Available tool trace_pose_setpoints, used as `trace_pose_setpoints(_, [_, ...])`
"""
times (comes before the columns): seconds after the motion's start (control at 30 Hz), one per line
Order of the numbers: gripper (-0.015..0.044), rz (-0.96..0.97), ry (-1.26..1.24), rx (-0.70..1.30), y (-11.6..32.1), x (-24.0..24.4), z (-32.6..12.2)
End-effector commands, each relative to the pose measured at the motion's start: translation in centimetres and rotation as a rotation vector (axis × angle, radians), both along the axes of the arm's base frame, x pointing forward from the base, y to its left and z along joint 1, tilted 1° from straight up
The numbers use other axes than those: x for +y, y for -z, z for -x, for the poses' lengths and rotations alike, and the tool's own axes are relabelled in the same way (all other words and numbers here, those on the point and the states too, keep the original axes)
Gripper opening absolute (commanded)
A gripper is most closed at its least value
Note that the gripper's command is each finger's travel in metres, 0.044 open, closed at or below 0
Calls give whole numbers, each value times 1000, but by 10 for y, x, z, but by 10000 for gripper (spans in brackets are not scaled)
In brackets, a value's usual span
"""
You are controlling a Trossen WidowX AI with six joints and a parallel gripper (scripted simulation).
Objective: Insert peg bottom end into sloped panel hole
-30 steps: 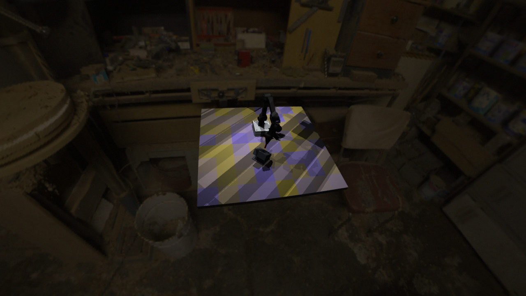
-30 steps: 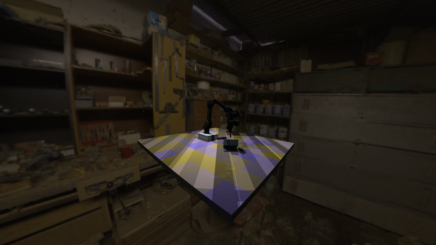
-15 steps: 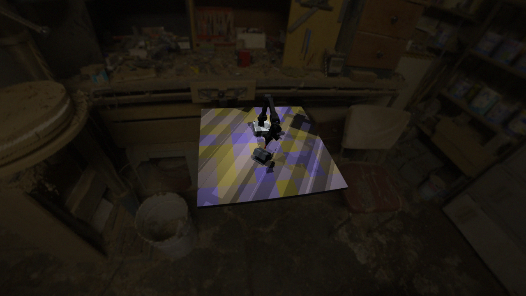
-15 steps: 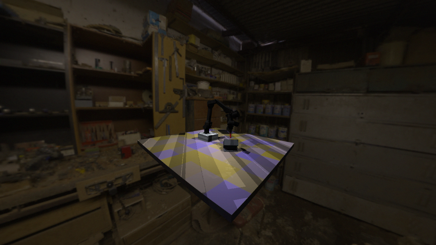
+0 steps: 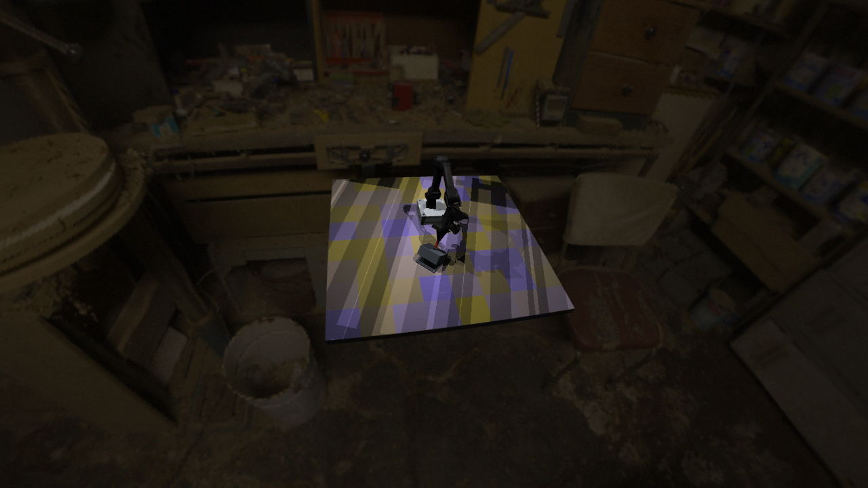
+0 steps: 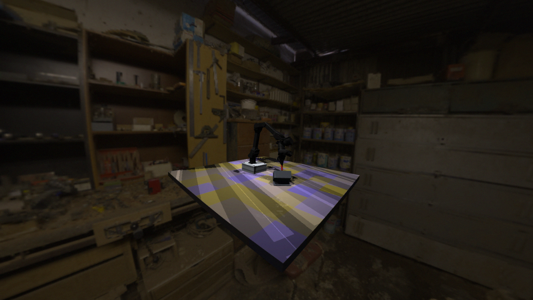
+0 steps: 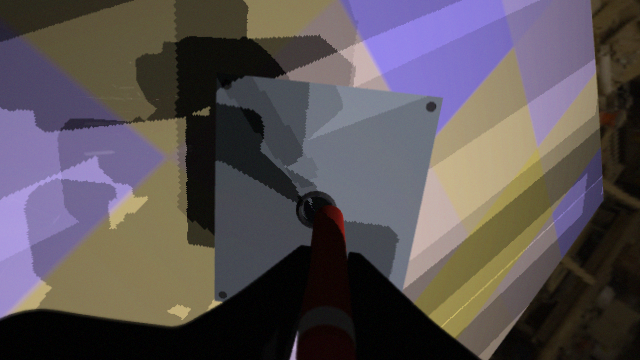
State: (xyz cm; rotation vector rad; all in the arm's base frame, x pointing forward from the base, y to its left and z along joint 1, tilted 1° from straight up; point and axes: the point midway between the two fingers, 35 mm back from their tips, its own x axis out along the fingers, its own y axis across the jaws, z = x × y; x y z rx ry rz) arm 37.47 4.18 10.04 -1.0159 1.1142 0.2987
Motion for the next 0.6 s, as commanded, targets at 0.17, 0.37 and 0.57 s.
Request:
trace_pose_setpoints(0.17, [0, 6, -4, 19, 11, -1, 1])
trace_pose_setpoints(0.37, [0, 3, -1, 8, 7, -1, 0])
trace_pose_setpoints(0.57, [0, 2, 0, 4, 6, -1, 0])
